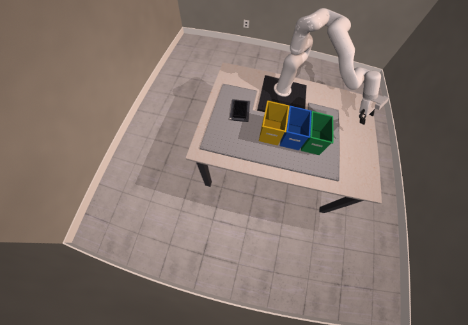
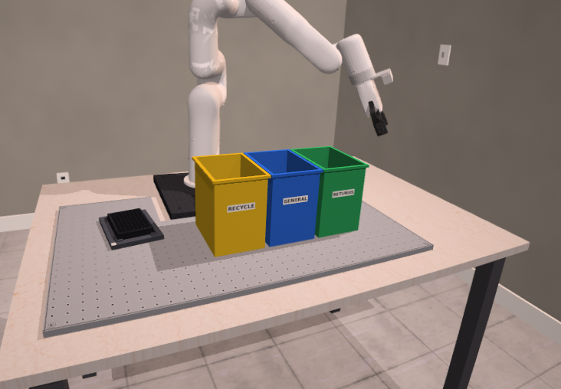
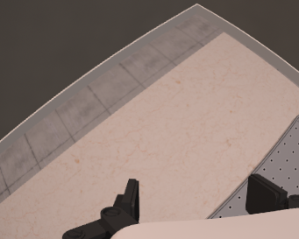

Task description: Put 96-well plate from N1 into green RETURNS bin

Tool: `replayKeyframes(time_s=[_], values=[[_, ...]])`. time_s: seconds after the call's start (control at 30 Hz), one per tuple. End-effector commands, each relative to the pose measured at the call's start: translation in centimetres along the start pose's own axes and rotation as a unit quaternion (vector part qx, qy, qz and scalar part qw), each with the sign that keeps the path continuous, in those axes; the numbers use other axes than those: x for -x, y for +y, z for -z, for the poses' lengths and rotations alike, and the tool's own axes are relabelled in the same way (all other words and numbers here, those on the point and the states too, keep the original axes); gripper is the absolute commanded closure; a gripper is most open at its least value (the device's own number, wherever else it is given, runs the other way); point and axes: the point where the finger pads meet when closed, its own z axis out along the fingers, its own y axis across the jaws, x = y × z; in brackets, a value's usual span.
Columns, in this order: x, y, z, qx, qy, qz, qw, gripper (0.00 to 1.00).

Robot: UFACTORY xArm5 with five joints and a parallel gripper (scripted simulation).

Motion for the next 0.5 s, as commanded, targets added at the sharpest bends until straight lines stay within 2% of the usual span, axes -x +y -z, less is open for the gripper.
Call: replayKeyframes(time_s=[0.0,0.17,0.27,0.47], values=[[-0.3,1.5,0.3,0.008,-0.004,-0.011,1.000,0.00],[-0.2,3.0,0.4,0.014,-0.002,-0.011,1.000,0.00],[-0.3,5.6,0.7,0.028,-0.018,-0.042,0.999,0.00],[-0.1,7.4,1.0,0.035,-0.017,-0.041,0.998,0.00]])
